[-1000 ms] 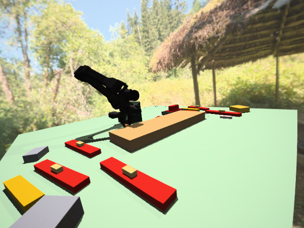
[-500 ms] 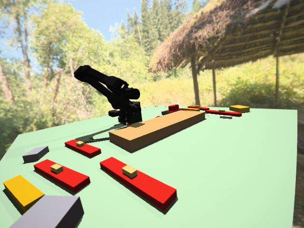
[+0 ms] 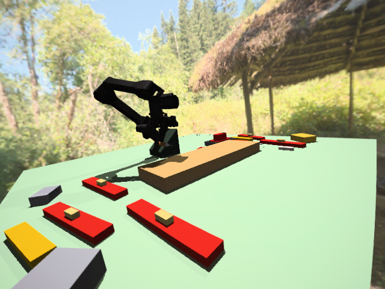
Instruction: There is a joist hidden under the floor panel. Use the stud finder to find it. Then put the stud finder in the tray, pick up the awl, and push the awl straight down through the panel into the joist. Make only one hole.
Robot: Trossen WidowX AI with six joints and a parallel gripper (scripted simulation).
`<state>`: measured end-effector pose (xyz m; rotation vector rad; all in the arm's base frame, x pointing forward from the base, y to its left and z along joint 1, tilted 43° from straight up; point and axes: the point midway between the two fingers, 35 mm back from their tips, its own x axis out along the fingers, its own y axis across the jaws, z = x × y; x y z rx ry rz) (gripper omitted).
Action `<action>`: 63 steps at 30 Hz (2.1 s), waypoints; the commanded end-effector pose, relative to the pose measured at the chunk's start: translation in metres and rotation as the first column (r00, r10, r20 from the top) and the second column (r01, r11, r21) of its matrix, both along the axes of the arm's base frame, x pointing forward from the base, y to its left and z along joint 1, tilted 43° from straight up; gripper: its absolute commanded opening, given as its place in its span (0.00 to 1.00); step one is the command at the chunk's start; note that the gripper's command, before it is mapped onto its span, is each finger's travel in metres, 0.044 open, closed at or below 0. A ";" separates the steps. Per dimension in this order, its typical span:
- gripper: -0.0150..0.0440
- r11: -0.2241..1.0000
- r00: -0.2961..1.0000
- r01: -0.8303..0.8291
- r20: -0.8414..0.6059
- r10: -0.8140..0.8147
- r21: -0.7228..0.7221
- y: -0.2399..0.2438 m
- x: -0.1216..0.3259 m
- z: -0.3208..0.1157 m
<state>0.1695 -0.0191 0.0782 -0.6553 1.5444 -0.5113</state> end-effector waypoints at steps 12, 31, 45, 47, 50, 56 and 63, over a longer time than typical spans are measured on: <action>0.25 0.998 0.998 0.054 0.017 -0.054 0.020 0.031 -0.008 0.037; 0.25 0.457 0.582 0.757 -0.164 -0.797 0.467 0.085 0.020 0.052; 0.25 -0.265 0.041 0.828 -0.525 -0.850 0.494 0.109 0.078 0.107; 0.25 -0.329 -0.005 0.814 -0.560 -0.828 0.479 0.109 0.085 0.114; 0.25 -0.336 -0.010 0.812 -0.565 -0.825 0.477 0.109 0.085 0.115; 0.25 -0.281 0.024 0.824 -0.526 -0.850 0.492 0.116 0.101 0.085; 0.25 -0.298 0.014 0.818 -0.534 -0.845 0.492 0.134 0.132 0.052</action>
